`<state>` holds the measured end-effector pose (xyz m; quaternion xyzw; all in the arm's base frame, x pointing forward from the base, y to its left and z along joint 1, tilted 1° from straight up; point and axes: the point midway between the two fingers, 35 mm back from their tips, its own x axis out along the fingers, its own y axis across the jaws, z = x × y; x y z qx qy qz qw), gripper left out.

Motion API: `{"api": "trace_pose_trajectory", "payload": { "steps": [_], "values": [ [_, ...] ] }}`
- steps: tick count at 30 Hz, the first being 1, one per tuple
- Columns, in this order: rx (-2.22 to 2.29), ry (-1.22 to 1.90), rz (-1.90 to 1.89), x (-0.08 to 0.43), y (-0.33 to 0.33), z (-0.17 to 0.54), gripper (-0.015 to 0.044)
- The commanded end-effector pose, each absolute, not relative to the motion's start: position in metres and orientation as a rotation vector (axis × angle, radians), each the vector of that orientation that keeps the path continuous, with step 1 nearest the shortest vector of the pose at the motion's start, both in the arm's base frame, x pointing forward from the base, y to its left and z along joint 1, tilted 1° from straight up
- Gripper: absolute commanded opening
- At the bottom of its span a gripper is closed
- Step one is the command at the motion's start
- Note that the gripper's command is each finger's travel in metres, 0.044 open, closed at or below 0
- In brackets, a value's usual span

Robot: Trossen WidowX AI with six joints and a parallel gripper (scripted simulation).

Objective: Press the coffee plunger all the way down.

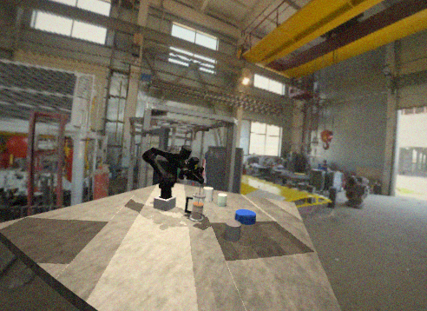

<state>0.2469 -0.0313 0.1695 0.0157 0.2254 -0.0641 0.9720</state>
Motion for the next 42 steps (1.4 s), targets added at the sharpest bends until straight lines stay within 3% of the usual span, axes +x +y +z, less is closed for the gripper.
{"api": "trace_pose_trajectory", "payload": {
  "steps": [1,42],
  "values": [
    [0.030,0.520,-0.124,0.244,-0.031,0.142,0.0124],
    [0.029,0.519,-0.124,0.261,-0.034,0.121,0.0124]
  ]
}}
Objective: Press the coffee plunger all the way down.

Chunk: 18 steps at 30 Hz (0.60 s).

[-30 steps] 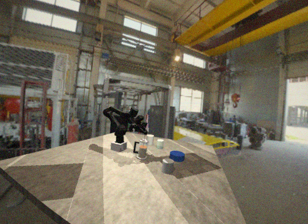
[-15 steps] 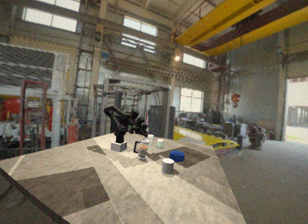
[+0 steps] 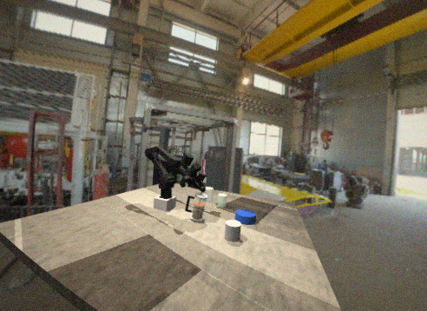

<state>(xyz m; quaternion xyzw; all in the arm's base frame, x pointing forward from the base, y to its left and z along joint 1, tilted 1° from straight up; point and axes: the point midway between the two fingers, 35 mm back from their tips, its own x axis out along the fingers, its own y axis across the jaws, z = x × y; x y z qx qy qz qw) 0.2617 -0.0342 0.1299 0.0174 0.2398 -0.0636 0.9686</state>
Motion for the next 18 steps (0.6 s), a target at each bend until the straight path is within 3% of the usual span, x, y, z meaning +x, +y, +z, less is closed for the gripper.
{"api": "trace_pose_trajectory", "payload": {
  "steps": [1,18],
  "values": [
    [0.029,0.519,-0.124,0.2615,-0.0342,0.1208,0.0124],
    [0.029,0.519,-0.124,0.2642,-0.0347,0.1215,0.0124]
  ]
}}
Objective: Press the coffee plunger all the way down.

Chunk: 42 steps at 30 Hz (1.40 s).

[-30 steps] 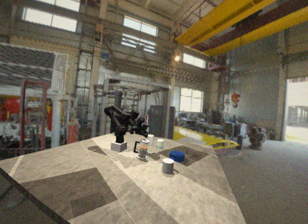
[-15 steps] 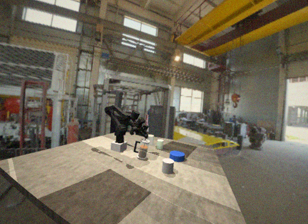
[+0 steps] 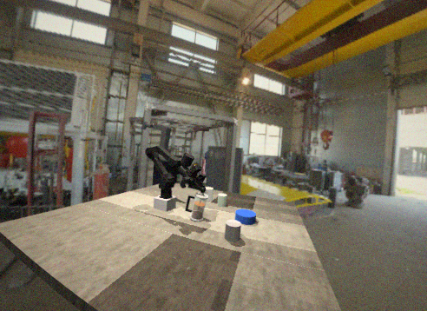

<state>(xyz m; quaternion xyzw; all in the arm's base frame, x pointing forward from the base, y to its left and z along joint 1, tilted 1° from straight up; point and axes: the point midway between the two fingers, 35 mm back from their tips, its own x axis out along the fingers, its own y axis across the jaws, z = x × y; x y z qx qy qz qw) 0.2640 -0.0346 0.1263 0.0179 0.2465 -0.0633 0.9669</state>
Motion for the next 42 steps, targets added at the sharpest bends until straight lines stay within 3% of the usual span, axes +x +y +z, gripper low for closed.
{"api": "trace_pose_trajectory", "payload": {
  "steps": [1,18,30,36,42],
  "values": [
    [0.029,0.519,-0.124,0.264,-0.035,0.121,0.0124],
    [0.036,0.500,-0.128,0.265,-0.035,0.126,0.0124],
    [0.036,0.500,-0.128,0.265,-0.035,0.126,0.0439],
    [0.035,0.503,-0.127,0.264,-0.034,0.138,0.0440],
    [0.031,0.518,-0.125,0.241,-0.030,0.197,0.0440]
  ]
}}
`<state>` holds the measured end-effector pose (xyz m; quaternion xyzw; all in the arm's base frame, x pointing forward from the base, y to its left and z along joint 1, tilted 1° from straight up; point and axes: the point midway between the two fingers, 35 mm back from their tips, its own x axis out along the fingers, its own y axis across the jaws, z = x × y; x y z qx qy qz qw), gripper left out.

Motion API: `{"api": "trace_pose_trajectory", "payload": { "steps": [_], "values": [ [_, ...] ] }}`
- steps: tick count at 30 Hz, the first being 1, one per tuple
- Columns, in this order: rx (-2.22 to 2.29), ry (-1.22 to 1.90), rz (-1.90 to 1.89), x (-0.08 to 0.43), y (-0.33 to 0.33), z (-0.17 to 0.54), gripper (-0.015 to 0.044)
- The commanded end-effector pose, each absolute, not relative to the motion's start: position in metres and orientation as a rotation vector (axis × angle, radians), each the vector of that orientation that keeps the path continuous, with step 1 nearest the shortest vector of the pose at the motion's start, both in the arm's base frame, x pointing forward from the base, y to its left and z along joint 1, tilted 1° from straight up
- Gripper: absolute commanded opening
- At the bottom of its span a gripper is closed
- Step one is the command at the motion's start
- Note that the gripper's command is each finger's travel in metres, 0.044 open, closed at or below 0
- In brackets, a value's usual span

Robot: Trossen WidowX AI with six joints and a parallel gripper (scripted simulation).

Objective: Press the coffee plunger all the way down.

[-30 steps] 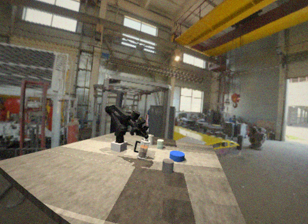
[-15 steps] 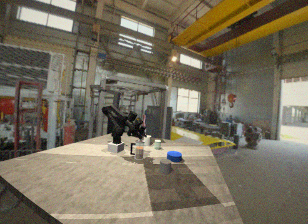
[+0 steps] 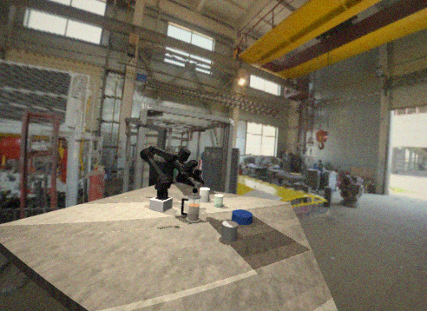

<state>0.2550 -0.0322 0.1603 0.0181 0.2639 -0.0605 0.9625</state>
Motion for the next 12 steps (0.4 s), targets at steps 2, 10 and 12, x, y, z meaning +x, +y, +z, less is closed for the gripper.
{"api": "trace_pose_trajectory", "payload": {
  "steps": [2,10,12],
  "values": [
    [0.030,0.521,-0.125,0.2349,-0.0293,0.2041,0.0440],
    [0.030,0.521,-0.125,0.2349,-0.0293,0.2018,0.0440],
    [0.030,0.521,-0.125,0.2349,-0.0293,0.2018,0.0440]
  ]
}}
